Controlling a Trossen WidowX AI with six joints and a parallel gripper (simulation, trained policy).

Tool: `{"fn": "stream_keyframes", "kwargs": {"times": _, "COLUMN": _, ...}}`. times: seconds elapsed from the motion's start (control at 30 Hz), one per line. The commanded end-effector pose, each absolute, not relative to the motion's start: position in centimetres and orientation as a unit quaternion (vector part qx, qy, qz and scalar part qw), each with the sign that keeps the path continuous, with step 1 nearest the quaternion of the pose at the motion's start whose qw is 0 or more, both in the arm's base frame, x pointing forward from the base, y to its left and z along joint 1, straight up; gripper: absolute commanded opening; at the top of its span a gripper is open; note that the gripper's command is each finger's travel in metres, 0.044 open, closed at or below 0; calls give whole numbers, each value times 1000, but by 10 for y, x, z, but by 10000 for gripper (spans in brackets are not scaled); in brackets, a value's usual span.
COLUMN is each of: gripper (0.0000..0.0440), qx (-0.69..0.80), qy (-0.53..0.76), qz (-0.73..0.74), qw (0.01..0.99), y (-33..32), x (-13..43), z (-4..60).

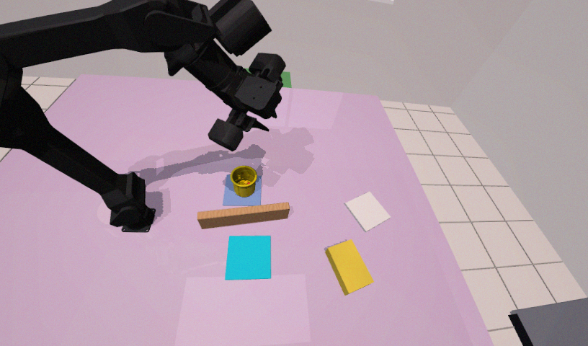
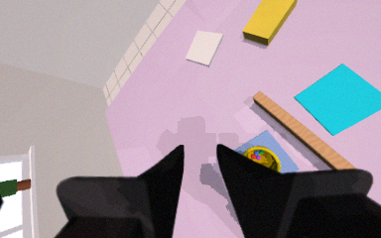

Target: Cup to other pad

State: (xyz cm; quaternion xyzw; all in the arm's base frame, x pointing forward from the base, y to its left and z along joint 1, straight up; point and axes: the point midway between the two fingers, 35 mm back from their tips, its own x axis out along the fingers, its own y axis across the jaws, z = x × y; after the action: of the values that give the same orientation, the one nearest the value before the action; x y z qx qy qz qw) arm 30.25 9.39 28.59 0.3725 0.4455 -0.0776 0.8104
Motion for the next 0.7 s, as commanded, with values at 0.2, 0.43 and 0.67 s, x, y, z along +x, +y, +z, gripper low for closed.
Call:
{"fn": "stream_keyframes", "kwargs": {"times": 0.2, "gripper": 140, "qx": 382, "qy": 499, "qz": -135, "qw": 766, "y": 99, "x": 295, "z": 269}}
{"fn": "stream_keyframes", "kwargs": {"times": 0.43, "gripper": 151, "qx": 371, "qy": 534, "qz": -177, "qw": 739, "y": 97, "x": 289, "z": 252}}
{"fn": "stream_keyframes", "kwargs": {"times": 0.67, "gripper": 155, "qx": 353, "qy": 567, "qz": -218, "qw": 711, "y": 94, "x": 281, "z": 234}}
